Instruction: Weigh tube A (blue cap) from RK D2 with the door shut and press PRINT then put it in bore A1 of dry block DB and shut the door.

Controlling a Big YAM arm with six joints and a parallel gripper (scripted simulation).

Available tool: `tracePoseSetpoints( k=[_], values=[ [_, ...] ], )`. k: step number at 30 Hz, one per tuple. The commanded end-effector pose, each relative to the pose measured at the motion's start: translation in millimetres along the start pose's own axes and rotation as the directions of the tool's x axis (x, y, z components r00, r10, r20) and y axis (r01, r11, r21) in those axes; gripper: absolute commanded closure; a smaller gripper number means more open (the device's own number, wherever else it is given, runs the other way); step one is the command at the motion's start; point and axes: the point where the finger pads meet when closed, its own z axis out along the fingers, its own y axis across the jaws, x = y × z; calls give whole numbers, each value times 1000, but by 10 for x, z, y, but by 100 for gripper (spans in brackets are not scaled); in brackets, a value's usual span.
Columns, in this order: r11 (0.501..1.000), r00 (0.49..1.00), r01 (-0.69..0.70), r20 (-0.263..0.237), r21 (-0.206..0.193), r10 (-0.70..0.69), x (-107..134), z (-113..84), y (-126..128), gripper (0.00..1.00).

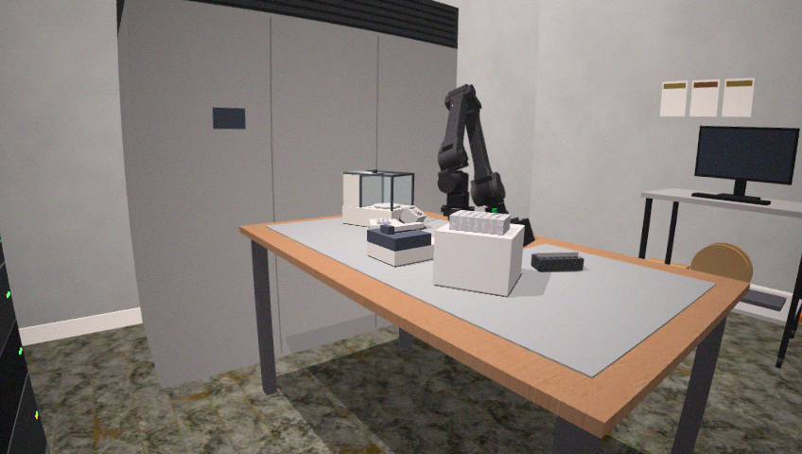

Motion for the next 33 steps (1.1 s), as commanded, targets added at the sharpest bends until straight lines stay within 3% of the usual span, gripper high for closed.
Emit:
tracePoseSetpoints(
  k=[1,33],
  values=[
    [1000,1000,-6,20,8,5,-87,-57,-71,91],
    [1000,1000,-12,27,13,12,-121,-68,-153,91]
  ],
)
